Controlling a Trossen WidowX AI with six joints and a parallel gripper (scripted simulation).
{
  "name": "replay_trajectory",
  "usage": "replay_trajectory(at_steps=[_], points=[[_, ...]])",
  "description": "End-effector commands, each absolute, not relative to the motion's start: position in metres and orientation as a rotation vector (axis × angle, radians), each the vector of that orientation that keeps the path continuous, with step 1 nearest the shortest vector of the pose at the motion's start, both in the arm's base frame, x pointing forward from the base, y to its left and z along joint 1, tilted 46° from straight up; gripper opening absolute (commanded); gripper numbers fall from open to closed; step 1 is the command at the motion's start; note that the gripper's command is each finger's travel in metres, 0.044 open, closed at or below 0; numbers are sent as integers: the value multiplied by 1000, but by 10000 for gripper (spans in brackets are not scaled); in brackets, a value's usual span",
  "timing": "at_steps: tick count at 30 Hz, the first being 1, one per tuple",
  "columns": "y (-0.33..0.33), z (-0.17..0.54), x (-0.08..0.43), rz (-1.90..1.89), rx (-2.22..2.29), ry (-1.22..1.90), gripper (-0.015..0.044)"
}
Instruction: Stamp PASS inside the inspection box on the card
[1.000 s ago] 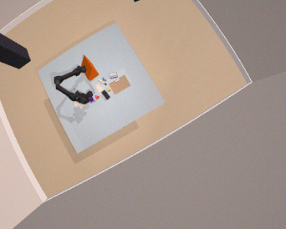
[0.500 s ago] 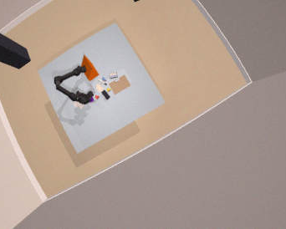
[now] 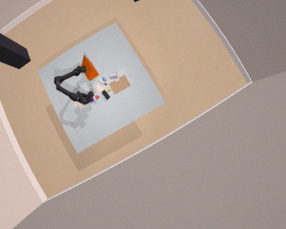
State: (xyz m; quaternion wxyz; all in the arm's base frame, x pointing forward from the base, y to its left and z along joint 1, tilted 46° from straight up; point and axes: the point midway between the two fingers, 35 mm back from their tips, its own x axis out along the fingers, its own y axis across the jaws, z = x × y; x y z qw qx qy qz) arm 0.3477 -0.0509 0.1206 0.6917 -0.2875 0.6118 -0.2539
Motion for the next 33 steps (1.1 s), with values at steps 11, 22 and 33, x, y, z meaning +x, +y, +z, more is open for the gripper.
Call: replay_trajectory(at_steps=[11, 22, 33], points=[[-58, 113, 347, -571, -650, 1371, 0], [-64, 109, 348, -572, -651, 1370, 0], [-68, 104, 348, -574, -652, 1370, 0]])
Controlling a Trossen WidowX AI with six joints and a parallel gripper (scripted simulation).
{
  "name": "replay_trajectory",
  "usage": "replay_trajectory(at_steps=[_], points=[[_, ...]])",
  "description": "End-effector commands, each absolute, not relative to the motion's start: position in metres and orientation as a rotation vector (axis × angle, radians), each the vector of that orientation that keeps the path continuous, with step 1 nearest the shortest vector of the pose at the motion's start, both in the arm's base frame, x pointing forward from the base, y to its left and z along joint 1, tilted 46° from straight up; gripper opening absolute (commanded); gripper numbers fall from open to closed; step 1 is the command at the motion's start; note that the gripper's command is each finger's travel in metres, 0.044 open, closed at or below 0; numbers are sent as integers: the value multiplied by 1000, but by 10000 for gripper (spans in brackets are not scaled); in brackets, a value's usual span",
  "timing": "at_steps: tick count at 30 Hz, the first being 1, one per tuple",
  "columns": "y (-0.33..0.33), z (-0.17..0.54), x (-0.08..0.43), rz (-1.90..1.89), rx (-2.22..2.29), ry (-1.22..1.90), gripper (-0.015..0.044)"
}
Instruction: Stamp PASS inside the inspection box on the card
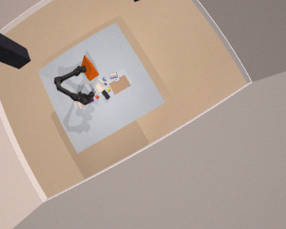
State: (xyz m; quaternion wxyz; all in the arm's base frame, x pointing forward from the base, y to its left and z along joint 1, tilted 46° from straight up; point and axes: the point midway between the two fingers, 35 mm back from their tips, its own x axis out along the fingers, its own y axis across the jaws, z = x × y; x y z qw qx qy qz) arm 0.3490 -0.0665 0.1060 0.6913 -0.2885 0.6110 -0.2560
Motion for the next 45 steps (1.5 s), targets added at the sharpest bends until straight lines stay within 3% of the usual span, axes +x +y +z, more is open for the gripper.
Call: replay_trajectory(at_steps=[1, 45], points=[[-69, 104, 348, -574, -652, 1370, 0], [-72, 100, 348, -578, -648, 1368, 0]])
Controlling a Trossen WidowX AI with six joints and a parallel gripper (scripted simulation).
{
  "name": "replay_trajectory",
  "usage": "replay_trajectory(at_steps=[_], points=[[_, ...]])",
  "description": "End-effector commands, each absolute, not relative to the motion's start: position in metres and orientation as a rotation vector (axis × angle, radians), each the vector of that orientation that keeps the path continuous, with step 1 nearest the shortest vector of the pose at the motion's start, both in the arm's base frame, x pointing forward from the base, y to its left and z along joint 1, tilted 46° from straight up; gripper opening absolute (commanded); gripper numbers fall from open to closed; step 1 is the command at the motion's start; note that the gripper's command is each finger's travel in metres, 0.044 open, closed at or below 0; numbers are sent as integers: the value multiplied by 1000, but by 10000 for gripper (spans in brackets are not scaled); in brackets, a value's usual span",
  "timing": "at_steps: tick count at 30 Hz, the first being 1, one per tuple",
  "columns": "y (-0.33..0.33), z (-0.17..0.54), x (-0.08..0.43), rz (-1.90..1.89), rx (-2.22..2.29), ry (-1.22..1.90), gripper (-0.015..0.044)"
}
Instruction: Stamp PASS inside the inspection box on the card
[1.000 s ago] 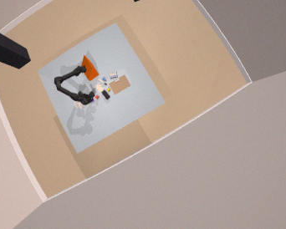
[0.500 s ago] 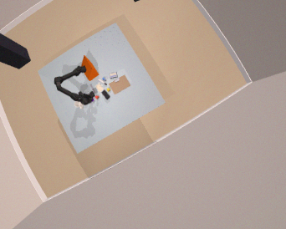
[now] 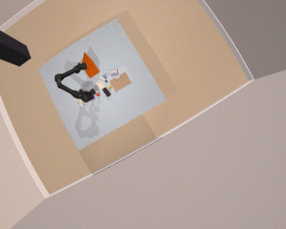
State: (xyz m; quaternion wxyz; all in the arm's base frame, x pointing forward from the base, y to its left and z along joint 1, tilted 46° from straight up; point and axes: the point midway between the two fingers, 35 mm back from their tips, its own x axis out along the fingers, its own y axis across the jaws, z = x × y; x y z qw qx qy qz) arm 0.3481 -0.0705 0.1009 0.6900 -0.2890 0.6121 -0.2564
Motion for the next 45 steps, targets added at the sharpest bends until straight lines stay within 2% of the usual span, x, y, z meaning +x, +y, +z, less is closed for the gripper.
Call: replay_trajectory(at_steps=[1, 45], points=[[-72, 100, 348, -578, -648, 1368, 0], [-68, 105, 348, -578, -648, 1368, 0]])
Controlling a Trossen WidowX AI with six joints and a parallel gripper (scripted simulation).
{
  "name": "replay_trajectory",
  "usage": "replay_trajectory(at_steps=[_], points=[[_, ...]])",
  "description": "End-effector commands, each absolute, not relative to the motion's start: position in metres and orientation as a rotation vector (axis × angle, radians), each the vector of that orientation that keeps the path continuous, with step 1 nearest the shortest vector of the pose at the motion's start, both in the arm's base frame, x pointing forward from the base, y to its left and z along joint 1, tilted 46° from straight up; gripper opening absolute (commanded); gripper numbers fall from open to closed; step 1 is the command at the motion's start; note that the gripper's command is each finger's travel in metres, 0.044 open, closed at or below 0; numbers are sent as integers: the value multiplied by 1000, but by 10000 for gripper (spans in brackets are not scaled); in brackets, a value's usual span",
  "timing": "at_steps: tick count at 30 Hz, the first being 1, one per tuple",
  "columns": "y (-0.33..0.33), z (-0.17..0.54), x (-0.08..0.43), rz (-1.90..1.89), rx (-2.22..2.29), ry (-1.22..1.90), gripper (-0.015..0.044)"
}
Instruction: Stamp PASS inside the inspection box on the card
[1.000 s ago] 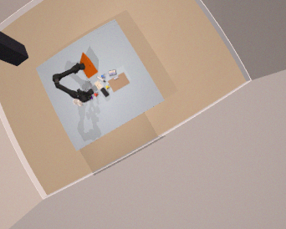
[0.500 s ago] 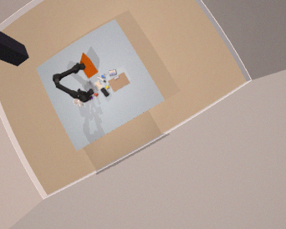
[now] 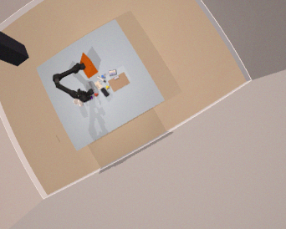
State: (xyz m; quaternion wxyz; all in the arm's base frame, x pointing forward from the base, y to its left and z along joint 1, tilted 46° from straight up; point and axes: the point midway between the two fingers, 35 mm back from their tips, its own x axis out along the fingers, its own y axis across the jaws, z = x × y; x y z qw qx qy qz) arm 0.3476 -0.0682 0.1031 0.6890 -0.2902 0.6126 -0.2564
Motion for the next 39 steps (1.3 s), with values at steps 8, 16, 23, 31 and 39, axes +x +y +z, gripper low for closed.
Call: replay_trajectory(at_steps=[8, 16, 23, 31, 39], points=[[-65, 108, 347, -577, -648, 1368, 0], [-55, 116, 347, -576, -646, 1369, 0], [-47, 124, 346, -576, -646, 1369, 0], [-38, 133, 344, -575, -646, 1369, 0], [-30, 138, 342, -585, -633, 1364, 0]])
